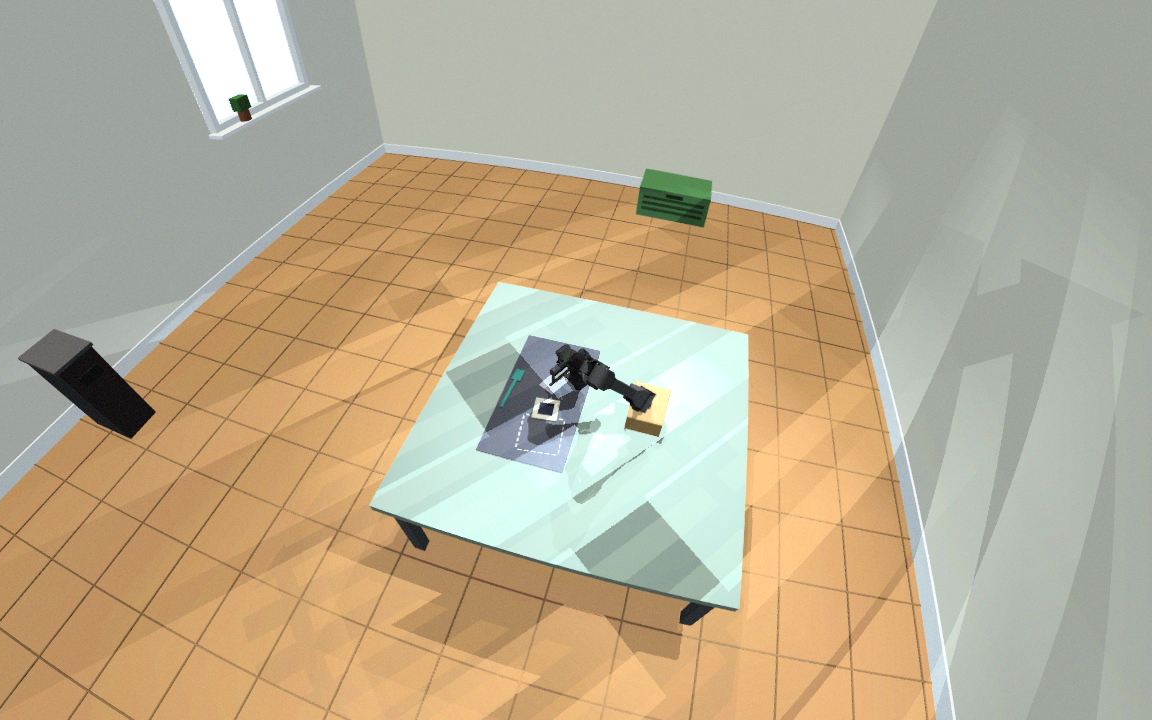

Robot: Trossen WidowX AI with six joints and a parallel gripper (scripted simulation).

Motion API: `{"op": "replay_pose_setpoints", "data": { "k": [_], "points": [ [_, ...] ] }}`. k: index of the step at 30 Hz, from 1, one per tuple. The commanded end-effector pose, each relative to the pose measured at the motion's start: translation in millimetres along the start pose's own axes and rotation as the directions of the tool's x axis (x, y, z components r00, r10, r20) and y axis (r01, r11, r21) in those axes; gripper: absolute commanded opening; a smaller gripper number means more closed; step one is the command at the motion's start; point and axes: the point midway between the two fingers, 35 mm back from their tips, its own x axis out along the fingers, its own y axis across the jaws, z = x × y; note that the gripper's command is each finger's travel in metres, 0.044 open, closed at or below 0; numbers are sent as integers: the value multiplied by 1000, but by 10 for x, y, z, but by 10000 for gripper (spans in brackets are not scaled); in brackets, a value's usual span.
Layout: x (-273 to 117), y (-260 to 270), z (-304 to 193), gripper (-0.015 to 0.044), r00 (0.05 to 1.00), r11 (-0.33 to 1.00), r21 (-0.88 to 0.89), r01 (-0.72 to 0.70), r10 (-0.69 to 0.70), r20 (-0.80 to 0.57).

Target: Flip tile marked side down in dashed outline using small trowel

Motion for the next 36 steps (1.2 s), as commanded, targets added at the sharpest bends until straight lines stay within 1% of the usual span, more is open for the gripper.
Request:
{"op": "replay_pose_setpoints", "data": {
  "k": [1,24,29,36],
  "points": [
    [72,41,-16,300,1000,1000,0,-11,11,-2],
    [417,25,-16,300,1000,1000,0,-12,12,-4],
    [417,25,-16,169,1000,1000,0,-12,12,-4],
    [417,25,-16,122,1000,1000,0,-12,12,-4]
  ]
}}
